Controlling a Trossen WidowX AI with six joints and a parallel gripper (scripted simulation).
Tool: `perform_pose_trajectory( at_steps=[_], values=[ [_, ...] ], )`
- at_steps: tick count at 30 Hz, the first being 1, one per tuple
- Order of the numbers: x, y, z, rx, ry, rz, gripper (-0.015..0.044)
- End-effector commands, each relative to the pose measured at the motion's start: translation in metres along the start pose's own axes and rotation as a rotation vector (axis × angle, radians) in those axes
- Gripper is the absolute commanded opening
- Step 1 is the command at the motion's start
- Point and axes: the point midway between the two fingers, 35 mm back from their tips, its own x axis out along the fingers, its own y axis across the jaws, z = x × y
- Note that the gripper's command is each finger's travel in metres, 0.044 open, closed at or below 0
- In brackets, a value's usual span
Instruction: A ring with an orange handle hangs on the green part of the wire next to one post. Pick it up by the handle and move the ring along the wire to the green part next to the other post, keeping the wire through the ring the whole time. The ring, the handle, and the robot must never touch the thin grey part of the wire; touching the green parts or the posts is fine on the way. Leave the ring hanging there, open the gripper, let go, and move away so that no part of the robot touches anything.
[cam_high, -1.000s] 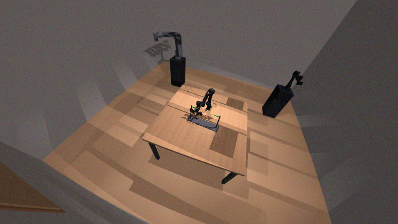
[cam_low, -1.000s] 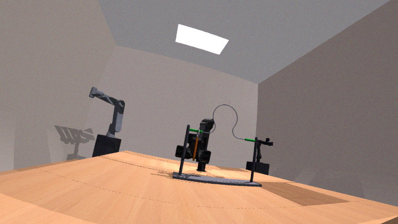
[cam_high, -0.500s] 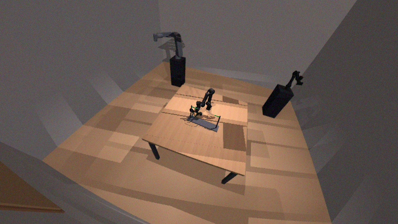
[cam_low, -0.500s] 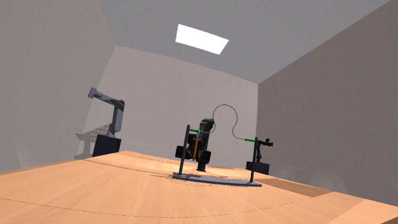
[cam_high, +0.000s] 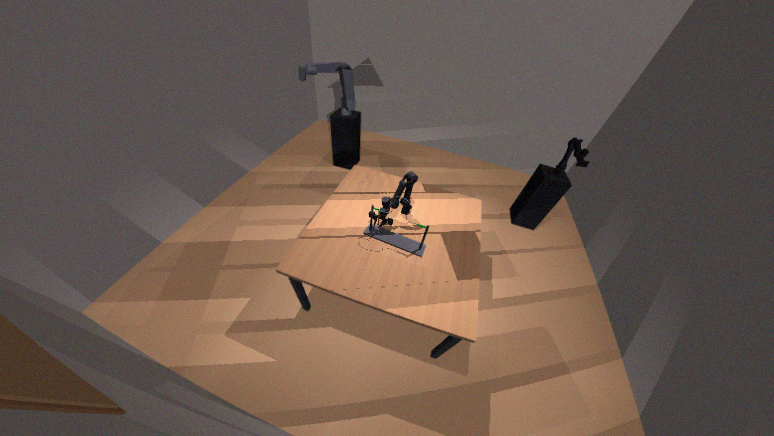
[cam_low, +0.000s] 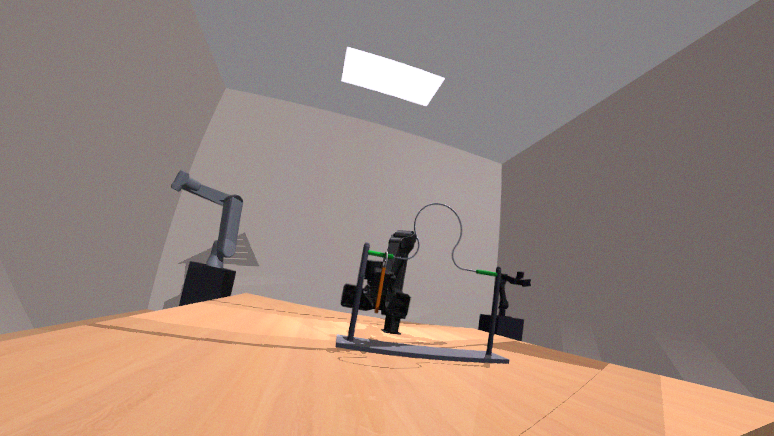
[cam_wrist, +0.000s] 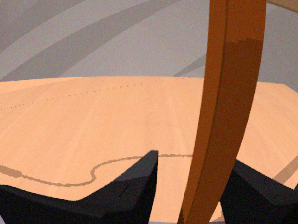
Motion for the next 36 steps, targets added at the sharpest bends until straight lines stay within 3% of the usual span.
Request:
perform_pose_trajectory(
  at_steps=[1, 10, 36],
  values=[
    [0.000, 0.000, 0.000, 0.000, 0.000, 0.000, 0.0081],
    [0.000, 0.000, 0.000, 0.000, 0.000, 0.000, -0.0150],
    [-0.002, 0.001, 0.011, 0.004, -0.002, 0.004, -0.0150]
  ],
)
